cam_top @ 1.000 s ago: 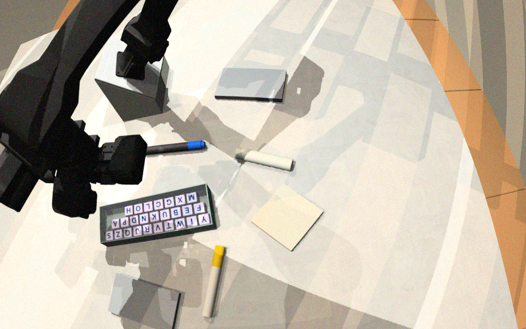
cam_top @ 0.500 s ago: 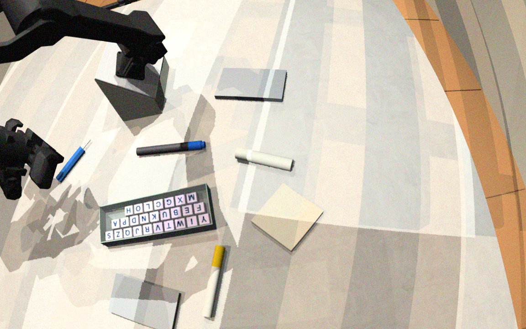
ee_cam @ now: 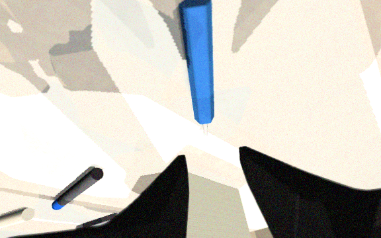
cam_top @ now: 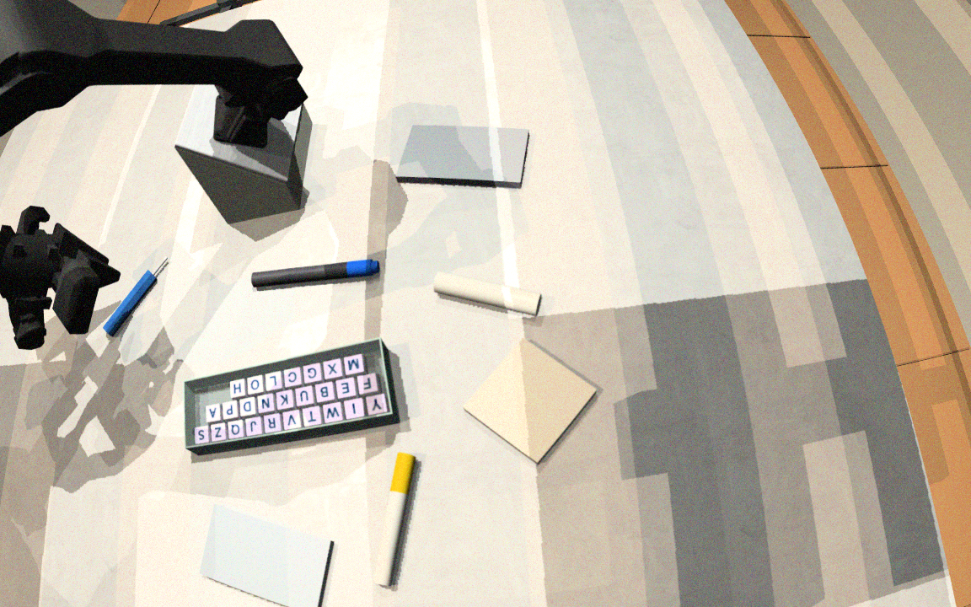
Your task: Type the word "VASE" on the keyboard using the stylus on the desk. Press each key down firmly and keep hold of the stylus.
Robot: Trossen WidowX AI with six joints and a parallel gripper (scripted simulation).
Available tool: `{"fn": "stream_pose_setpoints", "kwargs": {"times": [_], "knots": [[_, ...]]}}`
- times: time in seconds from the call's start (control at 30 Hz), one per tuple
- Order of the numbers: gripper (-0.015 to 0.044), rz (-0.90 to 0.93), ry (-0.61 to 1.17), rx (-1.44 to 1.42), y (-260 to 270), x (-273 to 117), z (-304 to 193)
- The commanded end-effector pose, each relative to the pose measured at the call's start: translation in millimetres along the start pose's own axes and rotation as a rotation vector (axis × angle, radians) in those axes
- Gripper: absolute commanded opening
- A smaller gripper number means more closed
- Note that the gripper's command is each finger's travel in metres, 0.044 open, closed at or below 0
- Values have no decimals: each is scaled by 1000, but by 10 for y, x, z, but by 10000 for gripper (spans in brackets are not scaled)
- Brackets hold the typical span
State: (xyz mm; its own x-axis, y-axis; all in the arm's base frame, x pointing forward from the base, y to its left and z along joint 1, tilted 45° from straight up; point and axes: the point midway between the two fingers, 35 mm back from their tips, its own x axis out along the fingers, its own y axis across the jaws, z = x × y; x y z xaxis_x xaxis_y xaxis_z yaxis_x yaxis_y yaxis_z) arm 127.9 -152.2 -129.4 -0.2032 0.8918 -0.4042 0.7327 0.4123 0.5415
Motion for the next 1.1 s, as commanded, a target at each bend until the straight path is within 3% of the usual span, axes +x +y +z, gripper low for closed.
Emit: {"fn": "stream_pose_setpoints", "kwargs": {"times": [0.0,1.07], "knots": [[150,-1,5,4,-10,47,16],[150,-1,5,4,-11,205,114]]}}
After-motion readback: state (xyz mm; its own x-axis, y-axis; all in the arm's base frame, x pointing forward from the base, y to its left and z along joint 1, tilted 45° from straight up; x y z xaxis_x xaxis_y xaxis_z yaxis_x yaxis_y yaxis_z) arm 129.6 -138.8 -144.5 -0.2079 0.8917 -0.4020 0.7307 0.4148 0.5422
